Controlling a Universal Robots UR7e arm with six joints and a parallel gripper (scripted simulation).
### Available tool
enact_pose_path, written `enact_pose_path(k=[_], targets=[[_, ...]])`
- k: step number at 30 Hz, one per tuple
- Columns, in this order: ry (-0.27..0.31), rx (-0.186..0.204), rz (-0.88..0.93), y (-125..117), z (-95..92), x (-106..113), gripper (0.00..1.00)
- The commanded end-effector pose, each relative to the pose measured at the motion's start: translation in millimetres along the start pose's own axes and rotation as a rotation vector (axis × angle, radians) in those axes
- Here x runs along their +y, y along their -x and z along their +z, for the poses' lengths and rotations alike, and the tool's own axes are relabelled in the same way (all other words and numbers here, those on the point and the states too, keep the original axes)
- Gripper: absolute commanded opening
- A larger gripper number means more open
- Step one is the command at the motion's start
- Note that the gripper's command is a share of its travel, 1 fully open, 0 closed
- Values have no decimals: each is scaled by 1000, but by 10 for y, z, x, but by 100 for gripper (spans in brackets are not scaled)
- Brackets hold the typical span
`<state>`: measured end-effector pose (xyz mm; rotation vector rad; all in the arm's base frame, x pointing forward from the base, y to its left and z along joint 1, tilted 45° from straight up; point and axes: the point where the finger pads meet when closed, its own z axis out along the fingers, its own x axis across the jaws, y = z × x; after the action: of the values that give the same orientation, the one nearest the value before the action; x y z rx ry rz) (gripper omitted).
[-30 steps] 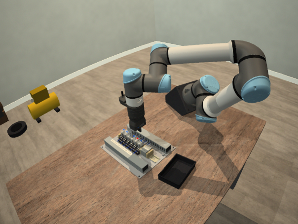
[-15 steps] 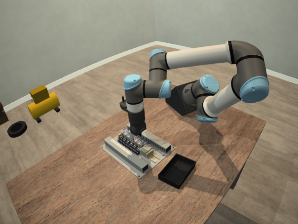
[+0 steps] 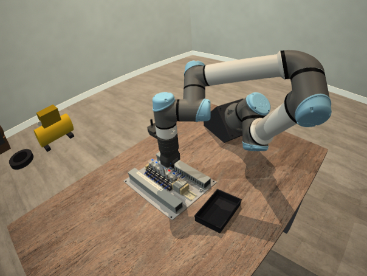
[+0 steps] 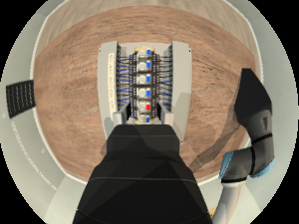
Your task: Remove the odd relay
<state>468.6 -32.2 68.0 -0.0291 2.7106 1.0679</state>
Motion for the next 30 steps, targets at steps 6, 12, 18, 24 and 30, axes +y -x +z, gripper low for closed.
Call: enact_pose_path(k=[6,12,18,24,30], targets=[[-1,-1,0,3,-4,-2,98],[-1,-1,0,3,-4,-2,98],[-1,-1,0,3,-4,-2,98],[-1,-1,0,3,-1,-2,98],[-1,-1,0,3,21,-2,98]])
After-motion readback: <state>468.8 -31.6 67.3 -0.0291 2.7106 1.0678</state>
